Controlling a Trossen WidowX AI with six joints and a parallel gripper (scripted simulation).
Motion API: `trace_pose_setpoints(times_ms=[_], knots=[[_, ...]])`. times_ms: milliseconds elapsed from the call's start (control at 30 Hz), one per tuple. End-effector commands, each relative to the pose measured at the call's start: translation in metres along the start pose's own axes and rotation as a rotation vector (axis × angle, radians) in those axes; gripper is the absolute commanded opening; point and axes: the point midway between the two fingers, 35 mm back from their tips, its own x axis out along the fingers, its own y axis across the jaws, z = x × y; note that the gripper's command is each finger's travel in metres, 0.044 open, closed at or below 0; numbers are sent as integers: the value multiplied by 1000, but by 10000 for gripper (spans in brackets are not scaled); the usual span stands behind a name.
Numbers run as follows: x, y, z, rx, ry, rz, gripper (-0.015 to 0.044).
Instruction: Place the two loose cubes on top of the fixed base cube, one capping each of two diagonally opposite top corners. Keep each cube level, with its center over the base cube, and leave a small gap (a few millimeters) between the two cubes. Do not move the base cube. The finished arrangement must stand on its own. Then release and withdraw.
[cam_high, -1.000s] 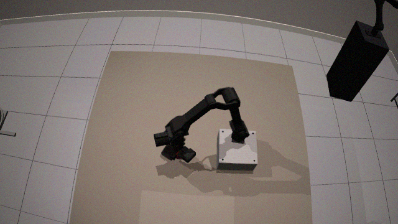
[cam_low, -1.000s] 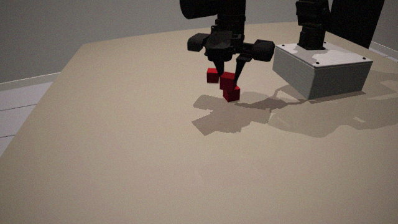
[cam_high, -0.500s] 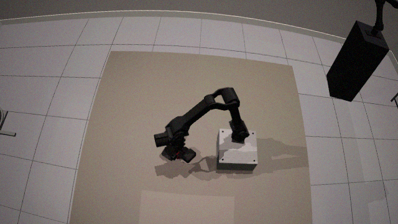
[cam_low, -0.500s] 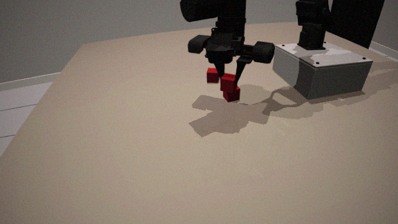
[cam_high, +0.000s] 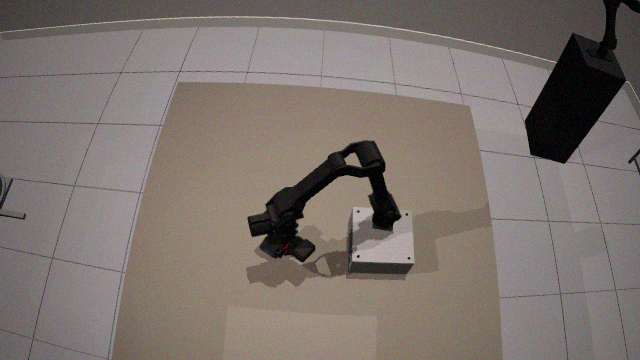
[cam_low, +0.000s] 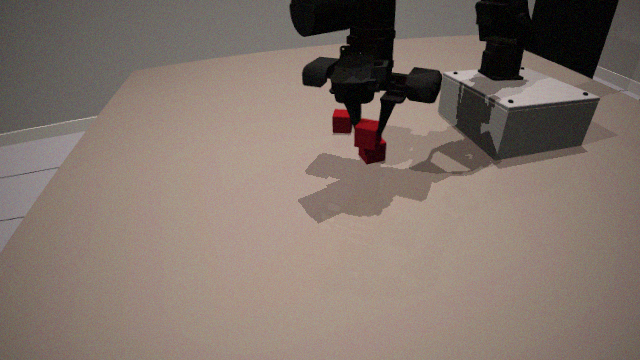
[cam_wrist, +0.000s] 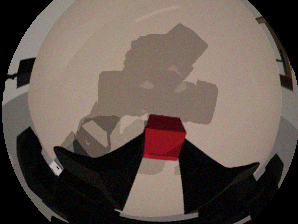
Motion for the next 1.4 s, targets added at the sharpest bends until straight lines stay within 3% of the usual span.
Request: trace_pose_setpoints(times_ms=[0,533,667,1367], knots=[[2,1,0,2,3,4,105],[2,1,0,2,3,4,105],[2,1,0,2,3,4,205],[-23,0,0,0,0,1,205]])
